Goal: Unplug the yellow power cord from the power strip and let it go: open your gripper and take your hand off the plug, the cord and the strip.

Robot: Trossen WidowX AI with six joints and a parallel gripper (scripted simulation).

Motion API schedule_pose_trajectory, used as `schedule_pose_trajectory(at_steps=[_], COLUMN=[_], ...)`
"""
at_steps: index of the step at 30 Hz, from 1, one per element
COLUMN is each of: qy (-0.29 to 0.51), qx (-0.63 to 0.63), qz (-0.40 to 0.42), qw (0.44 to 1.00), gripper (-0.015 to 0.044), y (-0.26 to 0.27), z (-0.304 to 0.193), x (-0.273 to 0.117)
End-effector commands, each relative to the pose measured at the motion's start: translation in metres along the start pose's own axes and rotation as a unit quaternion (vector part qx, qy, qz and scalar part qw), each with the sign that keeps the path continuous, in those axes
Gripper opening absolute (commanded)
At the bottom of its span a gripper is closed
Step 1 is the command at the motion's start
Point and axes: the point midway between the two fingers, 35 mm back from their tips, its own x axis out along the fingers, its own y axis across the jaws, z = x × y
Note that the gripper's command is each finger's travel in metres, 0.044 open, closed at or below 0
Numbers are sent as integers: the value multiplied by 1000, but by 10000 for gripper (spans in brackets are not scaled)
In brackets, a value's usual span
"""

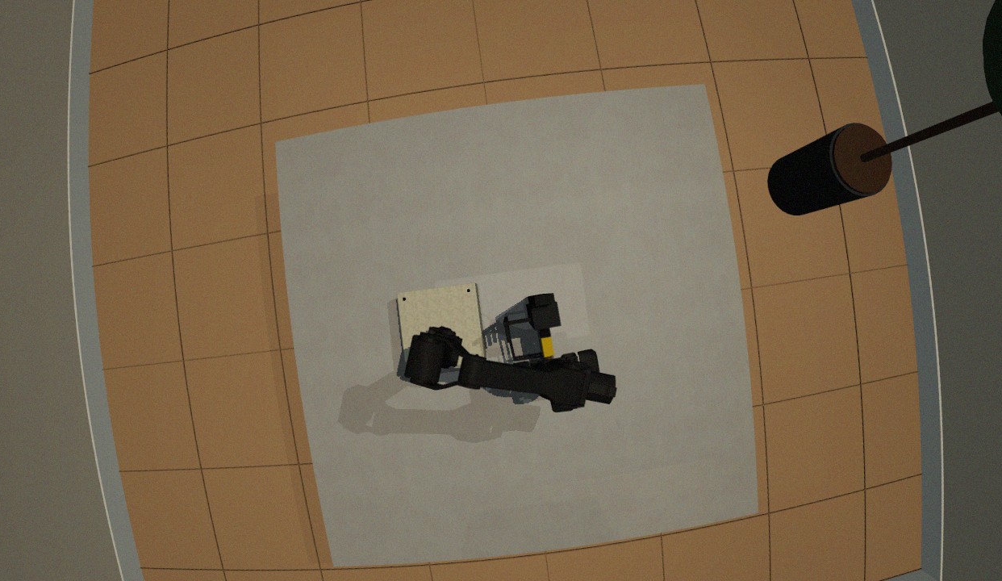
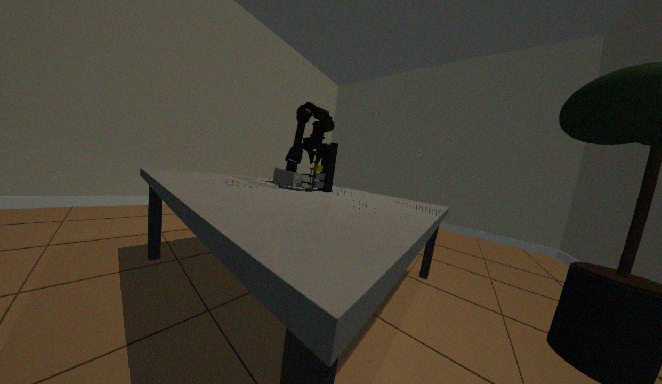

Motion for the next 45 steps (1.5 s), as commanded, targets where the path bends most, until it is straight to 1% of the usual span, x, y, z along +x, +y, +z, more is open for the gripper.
schedule_pose_trajectory(at_steps=[1, 17, 31, 35, 43, 45], qy=[1, 2, 2, 3, 3, 3], qx=[1, 1, 1, -1, -1, -1], qz=[1, 1, 1, 3, 3, 3], qw=[1000, 1000, 1000, 1000, 1000, 1000], gripper=[160, 160, 160, 55, 2, 0], y=[-1, -2, -2, -1, -1, -1], z=[-6, -32, -33, -33, -33, -32], x=[-1, -1, 12, 9, 9, 9])
